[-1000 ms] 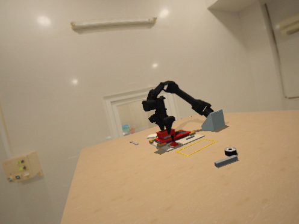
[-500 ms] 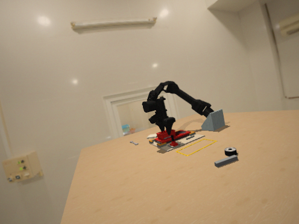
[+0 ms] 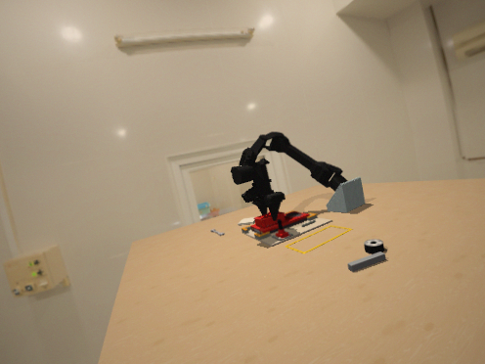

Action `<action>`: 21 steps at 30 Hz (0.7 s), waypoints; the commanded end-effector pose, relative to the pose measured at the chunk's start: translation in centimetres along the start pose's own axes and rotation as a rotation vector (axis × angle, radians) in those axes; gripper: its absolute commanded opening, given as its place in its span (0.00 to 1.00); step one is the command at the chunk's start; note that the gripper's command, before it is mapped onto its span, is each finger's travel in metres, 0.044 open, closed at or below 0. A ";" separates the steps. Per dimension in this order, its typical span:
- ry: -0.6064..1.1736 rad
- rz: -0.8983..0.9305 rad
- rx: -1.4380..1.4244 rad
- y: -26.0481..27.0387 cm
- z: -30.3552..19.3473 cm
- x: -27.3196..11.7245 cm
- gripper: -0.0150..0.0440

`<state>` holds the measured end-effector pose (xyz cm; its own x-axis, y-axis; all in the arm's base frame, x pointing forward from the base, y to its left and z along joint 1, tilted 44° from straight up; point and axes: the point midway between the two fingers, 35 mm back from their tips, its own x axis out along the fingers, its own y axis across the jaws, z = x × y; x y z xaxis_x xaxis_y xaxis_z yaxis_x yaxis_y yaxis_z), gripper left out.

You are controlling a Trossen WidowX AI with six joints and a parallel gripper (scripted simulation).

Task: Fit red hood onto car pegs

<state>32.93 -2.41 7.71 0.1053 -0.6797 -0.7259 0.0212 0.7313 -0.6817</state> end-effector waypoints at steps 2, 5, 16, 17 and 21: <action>-0.003 -0.005 -0.003 0.0 0.0 0.2 0.25; -0.002 -0.003 -0.002 0.0 0.0 0.2 0.25; 0.000 0.000 0.000 0.0 0.0 0.2 0.57; 0.000 0.000 0.000 0.0 0.0 0.2 0.61; 0.000 0.000 0.000 0.0 0.0 0.2 0.79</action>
<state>32.93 -2.52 7.59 0.1047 -0.6798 -0.7259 0.0214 0.7313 -0.6817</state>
